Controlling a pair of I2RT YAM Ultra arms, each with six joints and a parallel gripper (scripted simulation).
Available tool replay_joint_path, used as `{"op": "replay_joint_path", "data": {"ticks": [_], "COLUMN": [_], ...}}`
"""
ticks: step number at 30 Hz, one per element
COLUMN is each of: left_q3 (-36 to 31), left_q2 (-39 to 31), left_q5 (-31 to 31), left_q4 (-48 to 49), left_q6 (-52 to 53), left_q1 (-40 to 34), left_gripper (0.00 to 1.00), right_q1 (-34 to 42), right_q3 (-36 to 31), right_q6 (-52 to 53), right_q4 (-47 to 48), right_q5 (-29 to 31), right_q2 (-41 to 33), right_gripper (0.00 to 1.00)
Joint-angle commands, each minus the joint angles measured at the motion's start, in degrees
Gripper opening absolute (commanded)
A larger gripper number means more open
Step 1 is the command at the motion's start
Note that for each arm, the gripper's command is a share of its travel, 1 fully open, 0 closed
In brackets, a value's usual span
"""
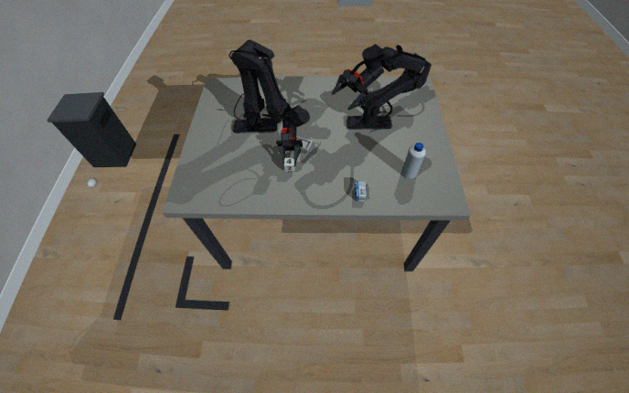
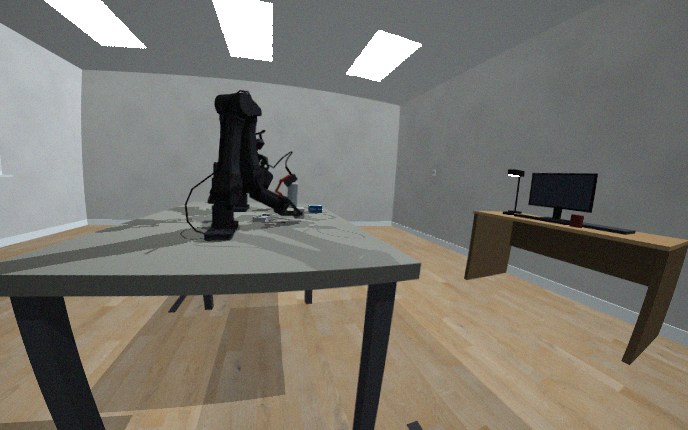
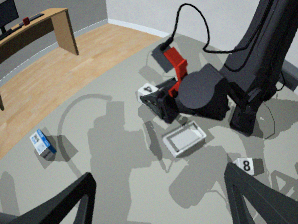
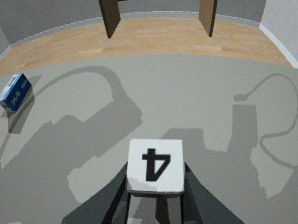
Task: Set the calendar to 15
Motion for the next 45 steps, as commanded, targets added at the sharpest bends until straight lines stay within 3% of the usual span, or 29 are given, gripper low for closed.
{"op": "replay_joint_path", "data": {"ticks": [1, 40, 43, 45], "left_q3": [0.3, 0.3, 0.3, 0.3], "left_q2": [0.3, 0.3, 0.3, 0.3], "left_q5": [0.4, 0.4, 0.4, 0.4], "left_q4": [0.4, 0.4, 0.4, 0.4], "left_q6": [0.4, 0.4, 0.4, 0.4], "left_q1": [0.6, 0.6, 0.6, 0.6], "left_gripper": [1.0, 1.0, 1.0, 1.0], "right_q1": [-0.1, 0.6, 1.0, 1.8], "right_q3": [-1.5, -1.7, -1.7, -1.9], "right_q6": [-0.5, 0.0, 0.5, 1.0], "right_q4": [1.5, 6.6, 5.9, 4.8], "right_q5": [1.1, 1.9, 2.1, 2.7], "right_q2": [0.4, 5.9, 6.3, 4.9], "right_gripper": [0.35, 0.35, 0.63, 0.64]}}
